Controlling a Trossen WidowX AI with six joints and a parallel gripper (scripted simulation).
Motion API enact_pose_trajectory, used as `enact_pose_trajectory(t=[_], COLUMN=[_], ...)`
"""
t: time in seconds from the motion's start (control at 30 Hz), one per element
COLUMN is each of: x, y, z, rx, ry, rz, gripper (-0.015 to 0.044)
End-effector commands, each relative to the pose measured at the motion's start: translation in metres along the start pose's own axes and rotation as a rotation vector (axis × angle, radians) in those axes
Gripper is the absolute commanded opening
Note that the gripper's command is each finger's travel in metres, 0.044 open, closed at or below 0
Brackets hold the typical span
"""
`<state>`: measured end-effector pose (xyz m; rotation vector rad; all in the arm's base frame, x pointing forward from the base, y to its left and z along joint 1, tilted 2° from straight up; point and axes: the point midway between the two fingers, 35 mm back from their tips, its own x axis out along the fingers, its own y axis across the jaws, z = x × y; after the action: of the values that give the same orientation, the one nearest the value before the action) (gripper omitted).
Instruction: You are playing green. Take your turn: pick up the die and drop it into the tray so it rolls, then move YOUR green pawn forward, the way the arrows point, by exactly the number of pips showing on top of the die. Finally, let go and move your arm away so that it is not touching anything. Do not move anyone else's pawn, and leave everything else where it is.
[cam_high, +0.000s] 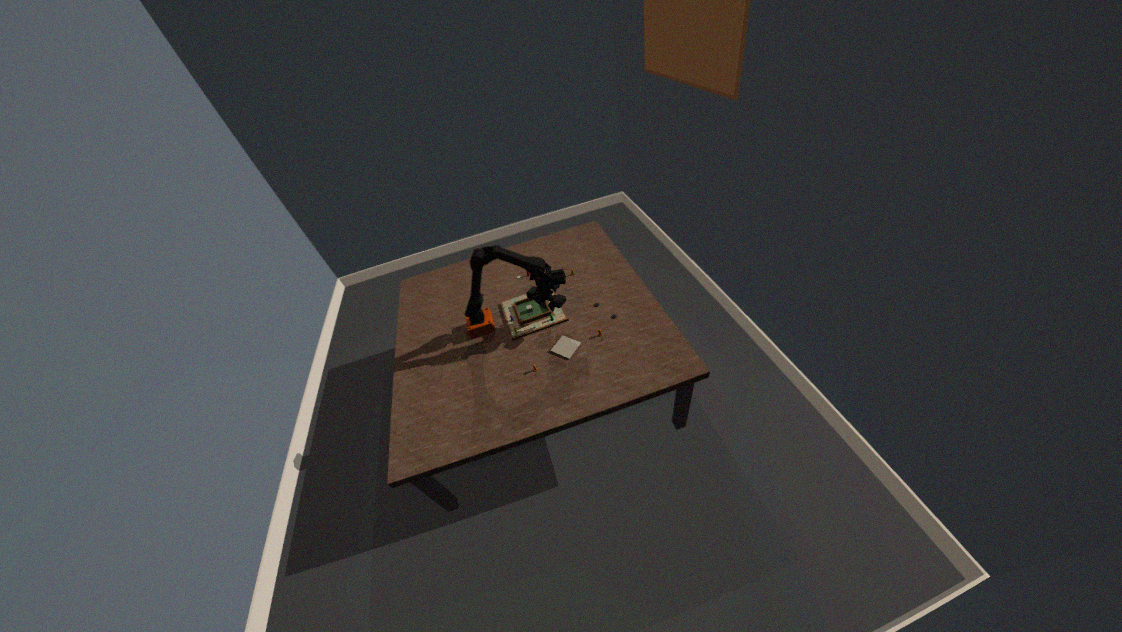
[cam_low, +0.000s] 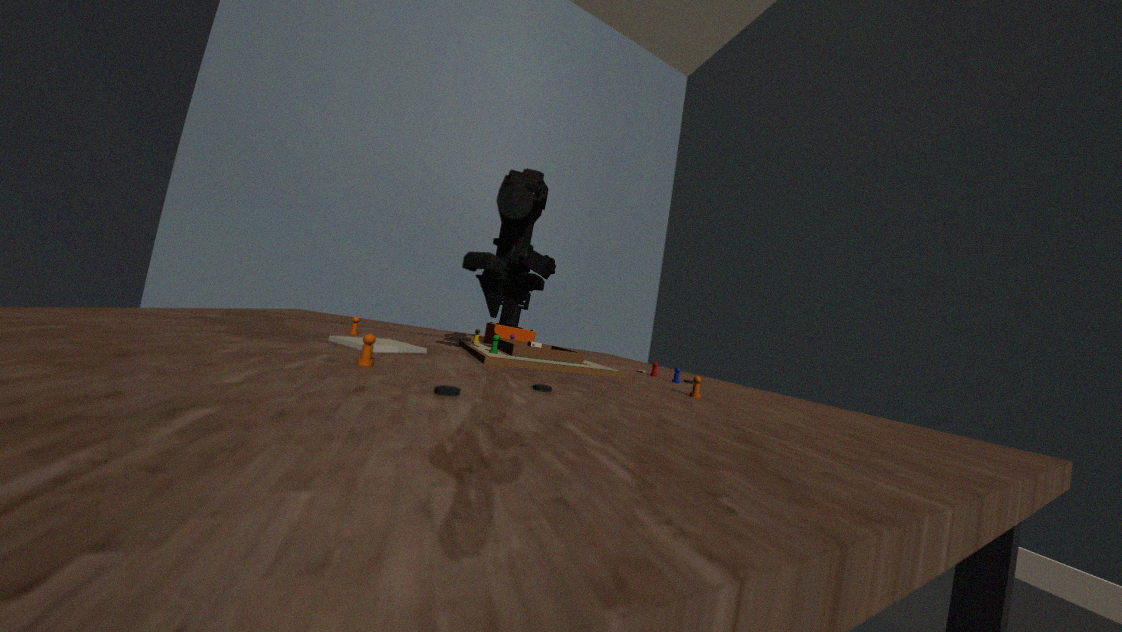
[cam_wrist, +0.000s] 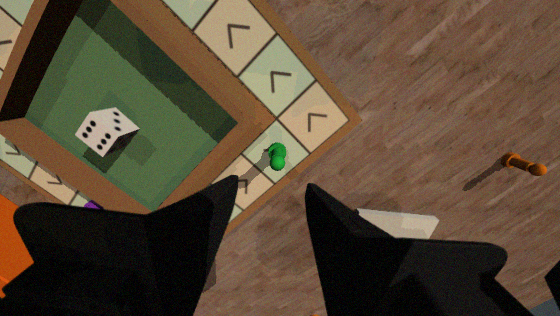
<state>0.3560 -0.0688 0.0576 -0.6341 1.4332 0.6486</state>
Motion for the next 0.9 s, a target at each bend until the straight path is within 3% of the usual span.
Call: enact_pose_trajectory(t=[0.0, 0.87], x=[0.002, 0.044], y=[-0.004, -0.004], z=[-0.001, -0.001], rx=[-0.019, -0.019], ry=[0.003, 0.003], rz=[-0.001, -0.001], gripper=[0.02, 0.02])
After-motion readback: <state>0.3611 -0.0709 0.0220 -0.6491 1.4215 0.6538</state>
